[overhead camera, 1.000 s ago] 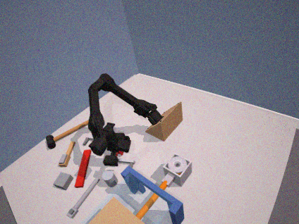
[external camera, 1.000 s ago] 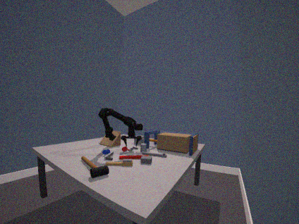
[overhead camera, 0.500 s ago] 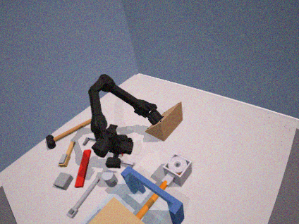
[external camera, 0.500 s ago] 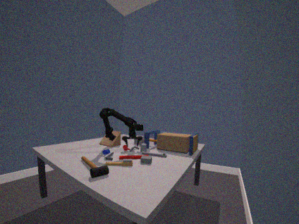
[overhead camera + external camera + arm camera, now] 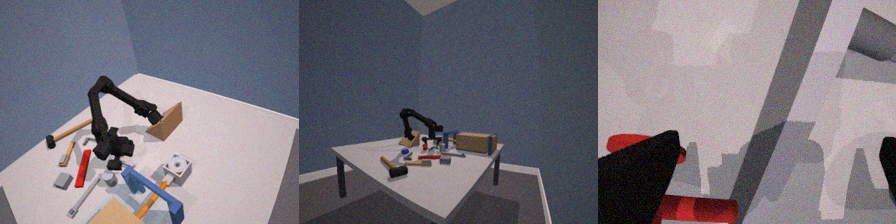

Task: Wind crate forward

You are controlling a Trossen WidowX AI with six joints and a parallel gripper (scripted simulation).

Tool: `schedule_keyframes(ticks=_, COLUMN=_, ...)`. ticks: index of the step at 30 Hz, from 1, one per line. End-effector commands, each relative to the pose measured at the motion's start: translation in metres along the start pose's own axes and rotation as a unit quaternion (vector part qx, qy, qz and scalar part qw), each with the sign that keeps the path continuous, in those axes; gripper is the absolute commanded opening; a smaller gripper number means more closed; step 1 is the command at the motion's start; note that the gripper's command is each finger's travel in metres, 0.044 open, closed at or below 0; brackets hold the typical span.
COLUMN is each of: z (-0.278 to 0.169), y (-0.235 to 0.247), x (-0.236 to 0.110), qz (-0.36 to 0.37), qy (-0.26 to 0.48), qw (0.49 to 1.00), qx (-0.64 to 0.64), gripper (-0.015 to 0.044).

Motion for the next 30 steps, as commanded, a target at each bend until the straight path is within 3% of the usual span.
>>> schedule_keyframes(ticks=1, z=0.0010, y=0.0007, x=0.0108, qz=0.011, qy=0.000, qw=1.000, qx=-0.003, gripper=0.0440)
schedule_keyframes(ticks=22, z=0.0060, y=0.0021, x=0.0169, qz=0.011, qy=0.000, qw=1.000, qx=-0.003, gripper=0.0440)
schedule_keyframes(ticks=30, z=0.0044, y=-0.0008, x=0.0140, qz=0.004, qy=0.000, qw=1.000, qx=0.003, gripper=0.0386)
Point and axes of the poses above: the point midway between the two fingers, 35 mm back from their tips, its own x axis out along the fingers, its own y axis across the jaws, z = x × y, the point moved 6 cm from there along -x, back along the fingers, and after that the axes turned 6 degrees about x, right-handed, at the moved point
